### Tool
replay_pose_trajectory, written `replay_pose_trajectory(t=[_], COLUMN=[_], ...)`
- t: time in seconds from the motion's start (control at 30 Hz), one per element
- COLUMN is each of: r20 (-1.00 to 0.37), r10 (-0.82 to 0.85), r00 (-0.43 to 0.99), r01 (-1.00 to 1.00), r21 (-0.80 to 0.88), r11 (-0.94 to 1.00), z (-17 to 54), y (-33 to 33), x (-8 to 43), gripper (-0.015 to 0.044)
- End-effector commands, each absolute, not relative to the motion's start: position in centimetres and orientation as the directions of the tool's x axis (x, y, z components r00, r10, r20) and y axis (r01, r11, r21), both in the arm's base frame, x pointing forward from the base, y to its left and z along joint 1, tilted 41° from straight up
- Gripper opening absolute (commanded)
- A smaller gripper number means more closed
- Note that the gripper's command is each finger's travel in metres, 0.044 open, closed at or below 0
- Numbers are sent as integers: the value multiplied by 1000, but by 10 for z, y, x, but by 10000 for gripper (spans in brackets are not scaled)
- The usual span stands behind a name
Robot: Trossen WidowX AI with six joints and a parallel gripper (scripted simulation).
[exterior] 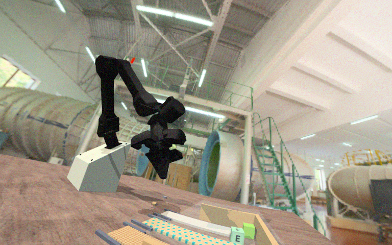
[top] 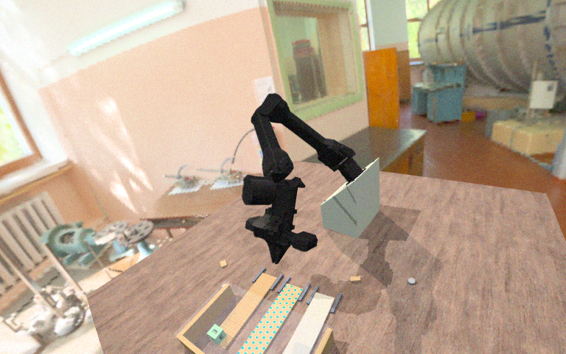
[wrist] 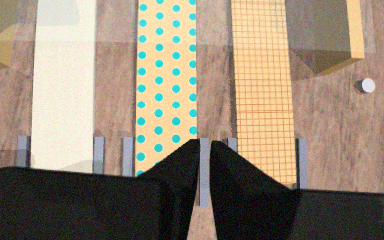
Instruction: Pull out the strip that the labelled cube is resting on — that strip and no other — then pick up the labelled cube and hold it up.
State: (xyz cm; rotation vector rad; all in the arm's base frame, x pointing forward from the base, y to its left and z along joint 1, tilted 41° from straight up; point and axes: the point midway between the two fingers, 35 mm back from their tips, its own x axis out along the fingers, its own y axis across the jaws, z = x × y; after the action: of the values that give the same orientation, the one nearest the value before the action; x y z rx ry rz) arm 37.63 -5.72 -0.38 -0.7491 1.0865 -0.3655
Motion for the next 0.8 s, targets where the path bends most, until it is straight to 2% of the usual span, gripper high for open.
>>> replay_pose_trajectory(t=[0.0,0.23,0.77], r20=[-717,-751,-751], r10=[-653,-661,-660], r00=[246,4,-2], r01=[-126,-178,-179], r21=[-691,-651,-649], r11=[712,738,739], z=[0,12,5], y=[-94,-139,-151], x=[394,396,397], gripper=[0,0,0])
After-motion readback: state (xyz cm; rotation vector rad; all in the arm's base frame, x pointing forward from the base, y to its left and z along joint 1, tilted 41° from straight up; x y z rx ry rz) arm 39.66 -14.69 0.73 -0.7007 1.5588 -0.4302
